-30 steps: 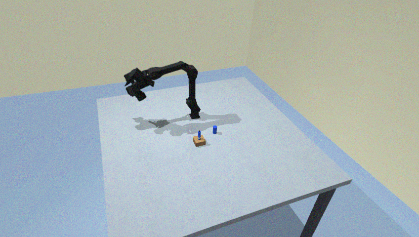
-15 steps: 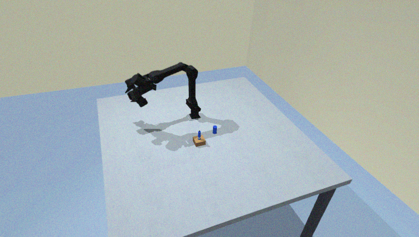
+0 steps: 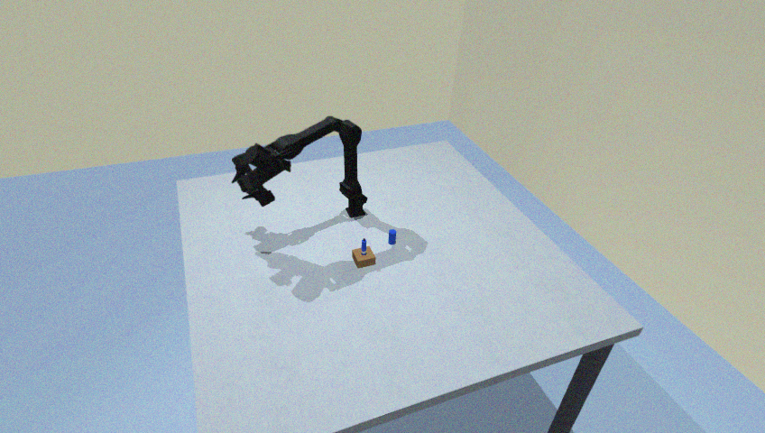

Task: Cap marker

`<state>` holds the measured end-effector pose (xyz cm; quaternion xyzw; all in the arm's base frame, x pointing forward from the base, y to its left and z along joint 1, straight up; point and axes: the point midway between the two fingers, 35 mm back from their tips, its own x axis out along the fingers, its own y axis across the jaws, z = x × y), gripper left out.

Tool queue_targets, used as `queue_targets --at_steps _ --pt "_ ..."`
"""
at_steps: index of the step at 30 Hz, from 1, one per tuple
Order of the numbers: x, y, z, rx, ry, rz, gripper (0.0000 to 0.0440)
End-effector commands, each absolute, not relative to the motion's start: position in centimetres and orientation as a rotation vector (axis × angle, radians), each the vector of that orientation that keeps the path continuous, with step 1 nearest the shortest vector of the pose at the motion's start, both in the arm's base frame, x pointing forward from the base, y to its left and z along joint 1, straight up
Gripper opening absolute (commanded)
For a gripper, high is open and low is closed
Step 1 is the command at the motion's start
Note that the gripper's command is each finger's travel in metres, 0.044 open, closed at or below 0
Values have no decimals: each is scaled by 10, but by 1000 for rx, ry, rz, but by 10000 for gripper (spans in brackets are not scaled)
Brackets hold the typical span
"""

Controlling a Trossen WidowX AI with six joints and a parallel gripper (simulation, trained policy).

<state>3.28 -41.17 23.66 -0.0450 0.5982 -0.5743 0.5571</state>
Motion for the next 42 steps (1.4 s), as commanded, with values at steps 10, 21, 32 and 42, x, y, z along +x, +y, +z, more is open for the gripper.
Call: queue_targets --at_steps 10,21,32,42 --pt "80 -404 223 -65 1323 -1299 300" --pt "122 -392 215 -25 1249 -1247 301" --pt "164 -376 207 21 1186 -1186 303" --pt "201 -355 198 66 1147 -1120 303"
